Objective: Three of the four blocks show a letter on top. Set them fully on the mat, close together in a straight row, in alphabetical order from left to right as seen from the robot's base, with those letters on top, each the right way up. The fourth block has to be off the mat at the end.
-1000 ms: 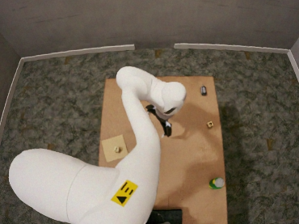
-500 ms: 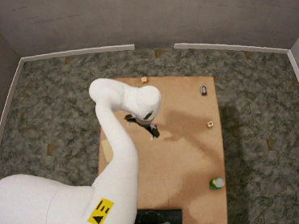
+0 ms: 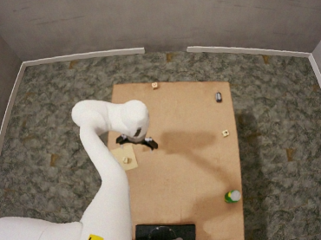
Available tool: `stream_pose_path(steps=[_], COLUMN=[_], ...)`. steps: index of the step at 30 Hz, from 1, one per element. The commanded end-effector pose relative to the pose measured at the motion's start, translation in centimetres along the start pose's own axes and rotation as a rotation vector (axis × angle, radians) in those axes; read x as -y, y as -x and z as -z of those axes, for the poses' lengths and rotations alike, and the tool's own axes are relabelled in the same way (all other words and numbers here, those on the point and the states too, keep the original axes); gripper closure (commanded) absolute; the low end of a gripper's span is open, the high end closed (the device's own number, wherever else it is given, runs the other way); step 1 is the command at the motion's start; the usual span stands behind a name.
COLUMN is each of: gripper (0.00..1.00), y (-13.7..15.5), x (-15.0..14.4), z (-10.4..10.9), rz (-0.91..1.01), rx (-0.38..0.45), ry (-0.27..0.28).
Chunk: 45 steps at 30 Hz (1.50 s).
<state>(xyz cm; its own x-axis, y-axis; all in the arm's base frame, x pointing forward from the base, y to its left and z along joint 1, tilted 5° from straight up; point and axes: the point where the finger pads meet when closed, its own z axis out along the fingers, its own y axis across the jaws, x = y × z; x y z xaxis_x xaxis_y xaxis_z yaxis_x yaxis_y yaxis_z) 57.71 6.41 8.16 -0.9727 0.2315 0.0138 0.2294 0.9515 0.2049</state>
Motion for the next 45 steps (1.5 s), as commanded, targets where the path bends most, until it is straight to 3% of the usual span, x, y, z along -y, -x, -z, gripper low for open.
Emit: stream_pose_path(steps=[1,18,45], gripper=[0.0,0.0,0.0], y=[-1.7,-8.4,-19.4], x=[-1.8,-7.4,-13.1], z=[0.0,-0.2,-0.4], rz=[0.137,0.599,1.326], rx=[0.002,-0.018,-0.057], ry=[-0.016,-0.057,-0.11])
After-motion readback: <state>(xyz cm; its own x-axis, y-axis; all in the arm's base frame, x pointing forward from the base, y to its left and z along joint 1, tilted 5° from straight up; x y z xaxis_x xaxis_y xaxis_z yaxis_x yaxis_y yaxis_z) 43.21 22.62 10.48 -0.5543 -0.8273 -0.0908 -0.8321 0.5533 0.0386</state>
